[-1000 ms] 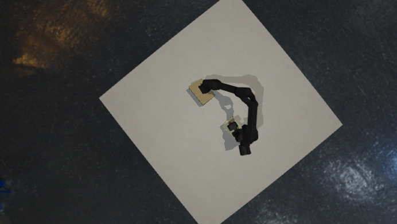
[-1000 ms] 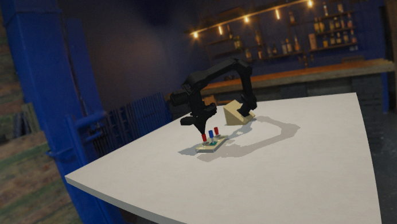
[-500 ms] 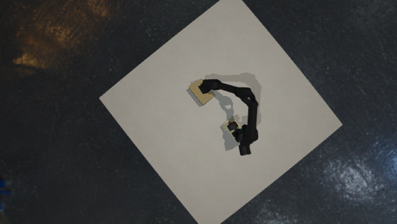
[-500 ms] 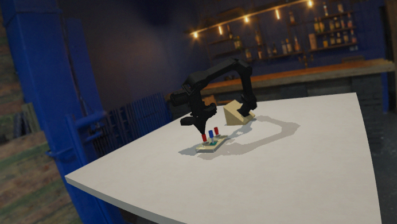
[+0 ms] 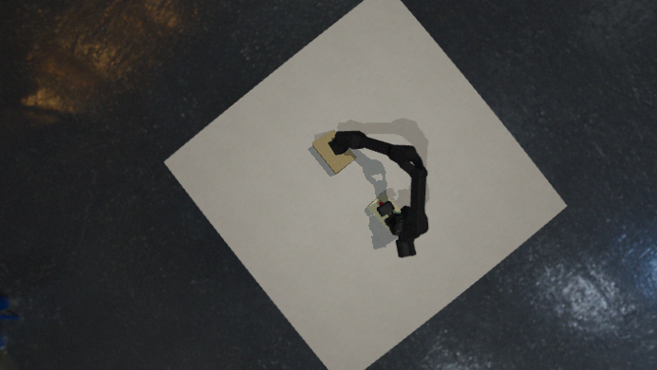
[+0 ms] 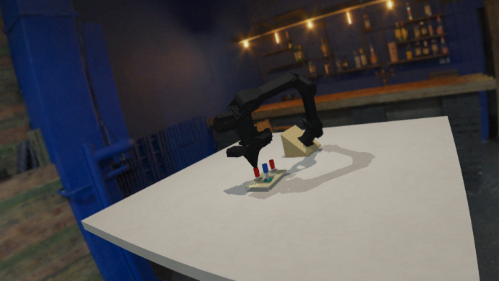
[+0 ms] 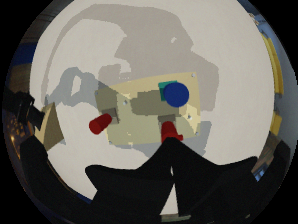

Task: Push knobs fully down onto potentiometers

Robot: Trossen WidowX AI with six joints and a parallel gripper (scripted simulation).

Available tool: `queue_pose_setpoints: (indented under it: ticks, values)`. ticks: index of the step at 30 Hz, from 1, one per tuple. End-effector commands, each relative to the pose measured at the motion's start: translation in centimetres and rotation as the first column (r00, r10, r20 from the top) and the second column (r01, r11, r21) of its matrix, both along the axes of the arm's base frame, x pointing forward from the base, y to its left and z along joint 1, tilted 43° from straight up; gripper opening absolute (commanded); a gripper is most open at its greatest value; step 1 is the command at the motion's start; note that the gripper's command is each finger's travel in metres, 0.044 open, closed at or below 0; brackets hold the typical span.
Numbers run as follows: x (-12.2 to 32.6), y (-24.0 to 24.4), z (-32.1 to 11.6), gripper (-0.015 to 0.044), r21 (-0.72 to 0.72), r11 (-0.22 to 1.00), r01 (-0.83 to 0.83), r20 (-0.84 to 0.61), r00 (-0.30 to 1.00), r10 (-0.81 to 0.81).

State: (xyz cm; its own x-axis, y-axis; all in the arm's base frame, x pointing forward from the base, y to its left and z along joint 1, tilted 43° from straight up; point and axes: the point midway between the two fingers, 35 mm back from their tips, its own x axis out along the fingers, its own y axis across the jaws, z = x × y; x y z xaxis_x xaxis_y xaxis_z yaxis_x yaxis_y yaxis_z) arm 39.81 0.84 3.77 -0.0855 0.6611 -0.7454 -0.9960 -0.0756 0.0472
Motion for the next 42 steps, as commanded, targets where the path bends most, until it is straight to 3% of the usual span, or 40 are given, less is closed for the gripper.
queue_pose_setpoints:
  ticks: [1,6,15,23,31,42]
  values:
    - [0.1,-0.4,0.4,0.0000,0.004,1.000,-0.004,0.000,1.000,0.004]
    - [0.1,-0.9,1.0,0.0000,0.004,1.000,-0.004,0.000,1.000,0.004]
    - [-0.1,-0.4,0.8,0.0236,0.003,1.000,-0.004,0.000,1.000,0.004]
    - [-7.8,-3.1,2.3,0.0440,-0.004,1.000,-0.002,-0.005,1.000,0.002]
    - [-16.4,-3.5,2.7,0.0440,0.002,1.000,-0.004,-0.012,1.000,0.004]
    - [-16.6,-3.5,2.7,0.0440,0.002,1.000,-0.004,-0.012,1.000,0.004]
